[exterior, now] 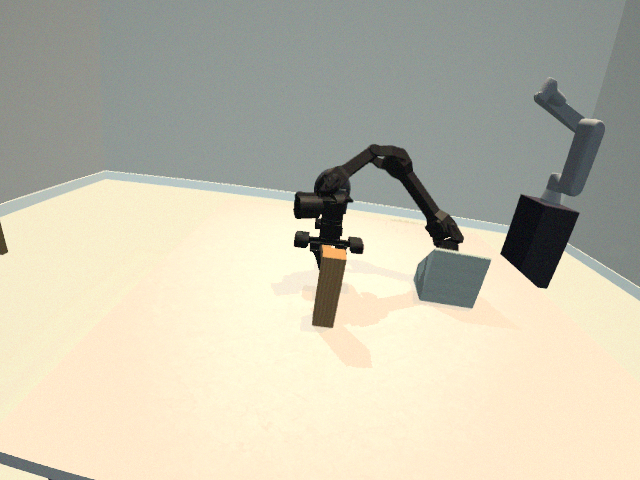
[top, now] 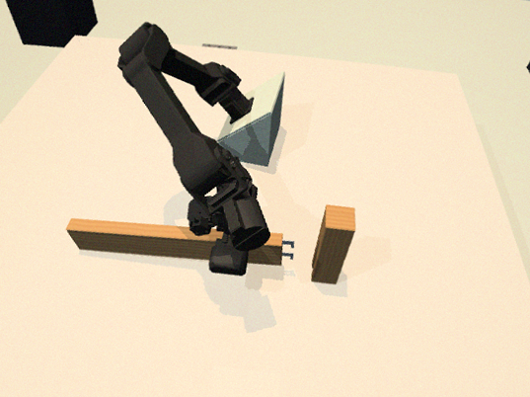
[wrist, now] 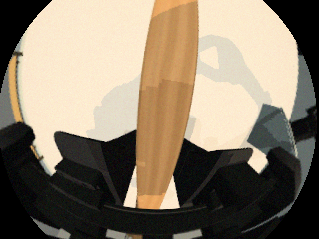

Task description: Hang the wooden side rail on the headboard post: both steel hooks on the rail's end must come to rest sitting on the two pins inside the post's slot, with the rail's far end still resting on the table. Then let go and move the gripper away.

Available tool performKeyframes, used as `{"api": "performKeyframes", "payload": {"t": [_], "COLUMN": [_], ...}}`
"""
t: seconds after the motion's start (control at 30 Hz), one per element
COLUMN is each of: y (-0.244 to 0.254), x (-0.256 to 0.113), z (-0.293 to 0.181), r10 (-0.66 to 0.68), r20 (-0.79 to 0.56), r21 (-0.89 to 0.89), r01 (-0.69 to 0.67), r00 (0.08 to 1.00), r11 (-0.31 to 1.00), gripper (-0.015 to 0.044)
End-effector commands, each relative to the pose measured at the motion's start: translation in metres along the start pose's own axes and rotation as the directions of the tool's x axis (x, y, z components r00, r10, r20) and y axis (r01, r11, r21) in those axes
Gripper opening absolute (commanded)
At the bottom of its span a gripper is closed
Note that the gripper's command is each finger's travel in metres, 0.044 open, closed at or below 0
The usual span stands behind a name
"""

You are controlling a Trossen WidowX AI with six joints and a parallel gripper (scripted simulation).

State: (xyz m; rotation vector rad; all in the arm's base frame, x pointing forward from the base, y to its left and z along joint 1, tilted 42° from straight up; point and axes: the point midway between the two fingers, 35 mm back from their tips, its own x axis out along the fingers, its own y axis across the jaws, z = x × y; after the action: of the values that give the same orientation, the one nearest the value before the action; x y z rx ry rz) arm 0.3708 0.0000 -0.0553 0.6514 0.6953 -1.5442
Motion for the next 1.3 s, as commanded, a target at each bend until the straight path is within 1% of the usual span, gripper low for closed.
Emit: {"api": "performKeyframes", "payload": {"t": [0.0,1.27], "y": [0.0017,-0.0001], "x": [-0.0052,-0.0036], "z": [-0.0038,-0.0077], "r10": [0.017,0.017], "r20": [0.001,0.001], "r21": [-0.005,-0.005], "r01": [-0.017,-0.017], "r00": [1.0,1.0], "r11": [1.0,1.0], "gripper": [0.0,0.0]}}
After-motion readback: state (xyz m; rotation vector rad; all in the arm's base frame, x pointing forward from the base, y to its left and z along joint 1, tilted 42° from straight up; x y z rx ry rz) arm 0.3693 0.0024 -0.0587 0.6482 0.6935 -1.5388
